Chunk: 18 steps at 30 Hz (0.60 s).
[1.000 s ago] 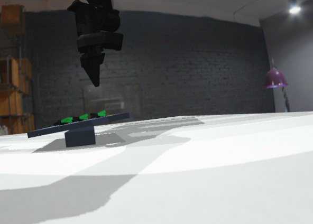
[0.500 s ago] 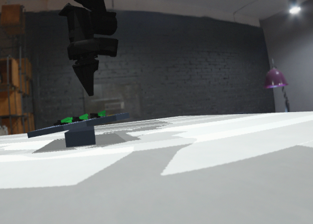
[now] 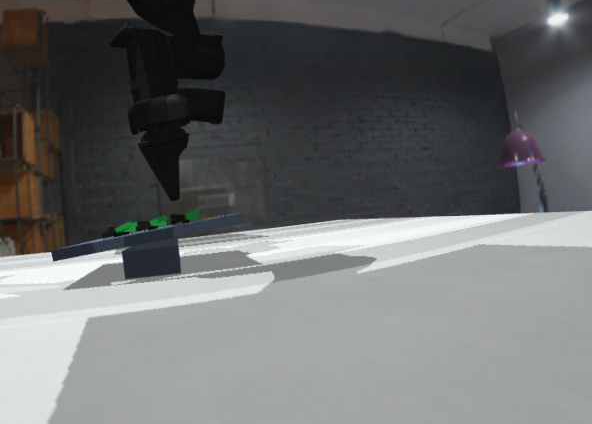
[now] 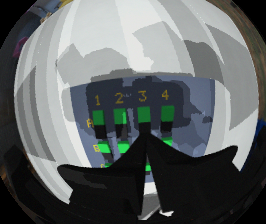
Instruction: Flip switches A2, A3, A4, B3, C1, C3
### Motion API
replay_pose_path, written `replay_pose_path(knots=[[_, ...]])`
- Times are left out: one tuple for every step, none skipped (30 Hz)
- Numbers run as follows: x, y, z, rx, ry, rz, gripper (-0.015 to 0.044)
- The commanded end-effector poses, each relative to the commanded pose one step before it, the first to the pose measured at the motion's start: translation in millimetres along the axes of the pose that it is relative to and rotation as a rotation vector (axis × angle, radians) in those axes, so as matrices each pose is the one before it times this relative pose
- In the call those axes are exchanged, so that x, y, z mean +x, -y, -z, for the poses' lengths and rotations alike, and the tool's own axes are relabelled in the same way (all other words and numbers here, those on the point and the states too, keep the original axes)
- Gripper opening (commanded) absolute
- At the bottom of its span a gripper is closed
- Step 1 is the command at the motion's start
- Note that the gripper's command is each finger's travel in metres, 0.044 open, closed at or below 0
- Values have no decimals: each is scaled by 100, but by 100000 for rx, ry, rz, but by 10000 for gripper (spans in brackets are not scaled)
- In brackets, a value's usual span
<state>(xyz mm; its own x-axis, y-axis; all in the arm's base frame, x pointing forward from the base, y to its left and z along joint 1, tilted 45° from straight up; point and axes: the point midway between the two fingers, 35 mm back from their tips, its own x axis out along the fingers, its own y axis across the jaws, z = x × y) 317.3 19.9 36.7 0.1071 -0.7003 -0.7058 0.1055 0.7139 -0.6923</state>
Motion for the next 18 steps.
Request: replay_pose_path(knots=[[810, 103, 201, -573, -430, 657, 0], [165, 1, 4, 1, 3, 5, 0], [165, 2, 4, 2, 3, 7, 0], [136, 2, 4, 1, 2, 6, 0], [82, 1, 3, 1, 1, 4, 0], [27, 1, 1, 0, 0, 2, 0], [0, 0, 0, 0, 0, 0, 0], [0, 0, 0, 0, 0, 0, 0], [0, 0, 0, 0, 0, 0, 0], [0, 0, 0, 0, 0, 0, 0], [0, 0, 0, 0, 0, 0, 0], [0, 0, 0, 0, 0, 0, 0], [0, 0, 0, 0, 0, 0, 0], [0, 0, 0, 0, 0, 0, 0], [0, 0, 0, 0, 0, 0, 0], [0, 0, 0, 0, 0, 0, 0], [0, 0, 0, 0, 0, 0, 0], [0, 0, 0, 0, 0, 0, 0]])
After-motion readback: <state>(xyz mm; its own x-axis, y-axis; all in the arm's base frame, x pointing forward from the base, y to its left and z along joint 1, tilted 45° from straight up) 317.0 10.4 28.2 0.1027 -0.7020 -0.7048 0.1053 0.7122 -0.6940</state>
